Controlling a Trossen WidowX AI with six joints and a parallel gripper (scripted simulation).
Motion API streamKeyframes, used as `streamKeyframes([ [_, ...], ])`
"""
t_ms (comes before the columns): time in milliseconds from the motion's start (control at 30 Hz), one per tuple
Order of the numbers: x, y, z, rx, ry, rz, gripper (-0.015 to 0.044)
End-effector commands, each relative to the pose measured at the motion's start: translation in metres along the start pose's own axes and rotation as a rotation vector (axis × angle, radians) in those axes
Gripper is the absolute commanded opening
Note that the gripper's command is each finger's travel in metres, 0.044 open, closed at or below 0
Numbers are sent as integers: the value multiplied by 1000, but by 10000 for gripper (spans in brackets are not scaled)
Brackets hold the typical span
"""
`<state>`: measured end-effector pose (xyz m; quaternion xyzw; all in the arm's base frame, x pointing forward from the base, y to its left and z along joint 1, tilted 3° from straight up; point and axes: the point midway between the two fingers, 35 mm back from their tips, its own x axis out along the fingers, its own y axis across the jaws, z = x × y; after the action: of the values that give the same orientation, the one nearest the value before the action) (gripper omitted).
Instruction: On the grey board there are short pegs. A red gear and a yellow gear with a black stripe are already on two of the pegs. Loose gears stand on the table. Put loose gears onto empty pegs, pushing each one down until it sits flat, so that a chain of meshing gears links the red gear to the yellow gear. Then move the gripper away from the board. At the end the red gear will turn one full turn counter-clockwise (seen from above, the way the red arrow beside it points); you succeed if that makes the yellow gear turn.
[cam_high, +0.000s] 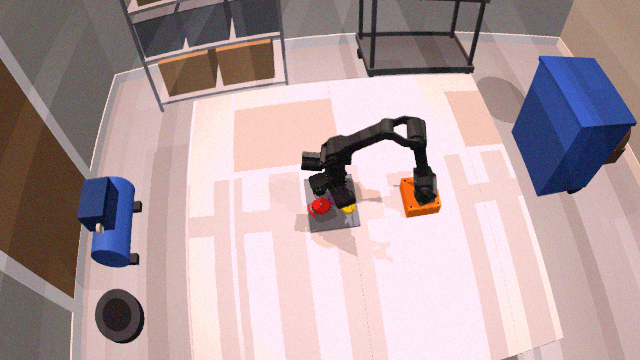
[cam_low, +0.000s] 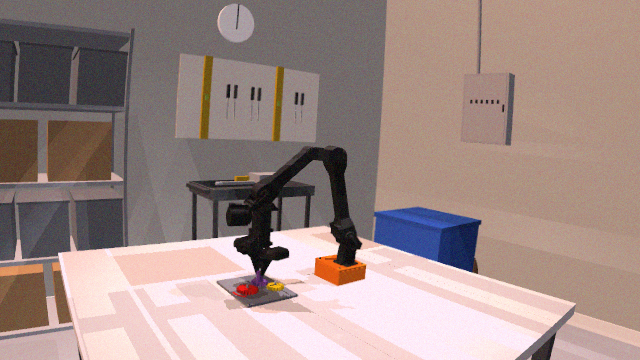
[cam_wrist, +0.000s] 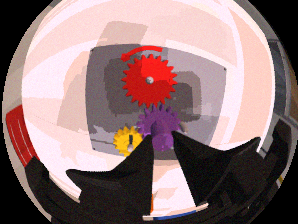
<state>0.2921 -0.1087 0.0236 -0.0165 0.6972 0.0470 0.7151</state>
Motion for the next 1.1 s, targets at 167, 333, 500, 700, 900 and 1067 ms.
streamKeyframes([
  [167,1,0,0,-34,7,2,0],
  [333,2,1,0,-155,7,2,0],
  [500,2,1,-1,-265,7,2,0],
  [700,3,-1,-1,-339,7,3,0],
  [900,3,0,0,-296,7,3,0],
  [1067,3,0,0,-208,7,2,0],
])
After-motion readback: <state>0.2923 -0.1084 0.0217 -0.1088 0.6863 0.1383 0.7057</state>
